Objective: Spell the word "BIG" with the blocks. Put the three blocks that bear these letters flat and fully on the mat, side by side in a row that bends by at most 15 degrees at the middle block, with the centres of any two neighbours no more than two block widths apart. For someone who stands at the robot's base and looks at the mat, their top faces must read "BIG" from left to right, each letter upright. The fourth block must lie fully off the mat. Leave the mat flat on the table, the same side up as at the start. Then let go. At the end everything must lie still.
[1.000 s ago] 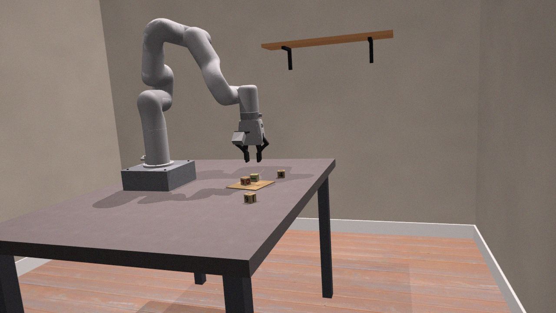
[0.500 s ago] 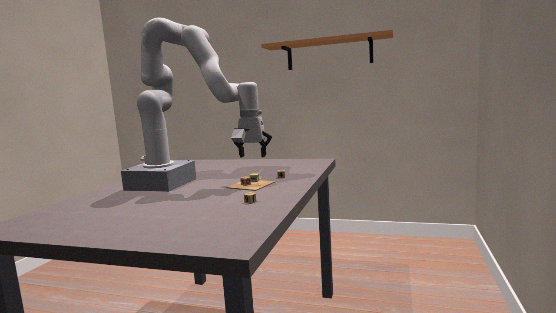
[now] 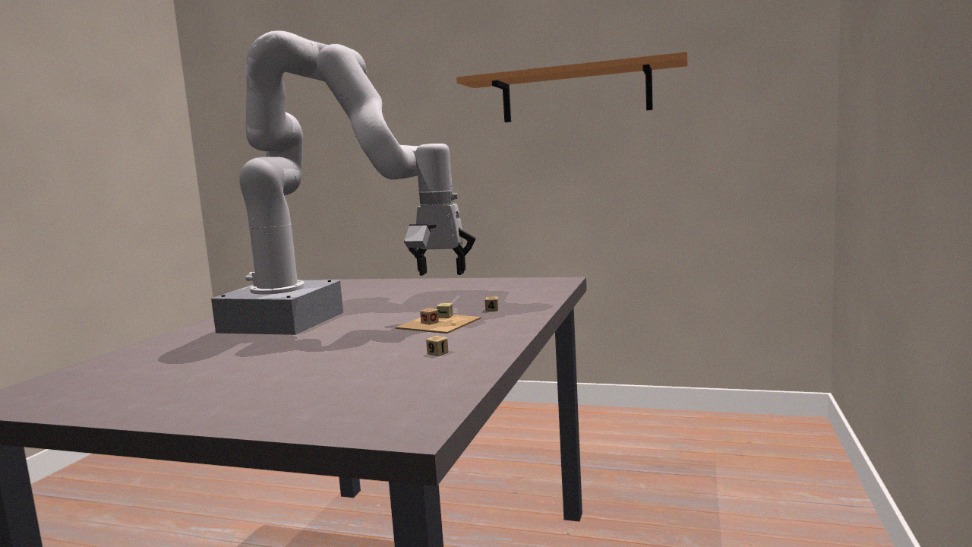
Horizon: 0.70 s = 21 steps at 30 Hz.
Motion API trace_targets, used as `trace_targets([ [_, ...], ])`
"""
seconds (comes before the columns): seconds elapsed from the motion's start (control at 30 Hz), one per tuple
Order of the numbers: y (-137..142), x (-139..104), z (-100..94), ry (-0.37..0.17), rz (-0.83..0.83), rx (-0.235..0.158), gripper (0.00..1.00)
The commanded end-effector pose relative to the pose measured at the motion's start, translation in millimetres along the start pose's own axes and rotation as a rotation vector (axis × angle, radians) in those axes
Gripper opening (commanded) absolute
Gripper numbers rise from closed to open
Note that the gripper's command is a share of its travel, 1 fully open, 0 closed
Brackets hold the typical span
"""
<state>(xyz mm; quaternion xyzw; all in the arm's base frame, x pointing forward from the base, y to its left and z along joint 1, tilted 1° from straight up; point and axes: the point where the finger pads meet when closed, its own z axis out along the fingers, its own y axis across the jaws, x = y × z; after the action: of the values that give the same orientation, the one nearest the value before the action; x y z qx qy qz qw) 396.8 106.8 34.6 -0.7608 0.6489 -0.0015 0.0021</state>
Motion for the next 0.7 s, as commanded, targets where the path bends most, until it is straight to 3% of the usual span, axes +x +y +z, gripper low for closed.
trace_targets([
  [0.0, -1, 1, -1.1, 0.0, -0.016, 0.003, 1.0],
  [0.67, 8, 31, 0.5, 0.001, -0.6, 0.003, 1.0],
])
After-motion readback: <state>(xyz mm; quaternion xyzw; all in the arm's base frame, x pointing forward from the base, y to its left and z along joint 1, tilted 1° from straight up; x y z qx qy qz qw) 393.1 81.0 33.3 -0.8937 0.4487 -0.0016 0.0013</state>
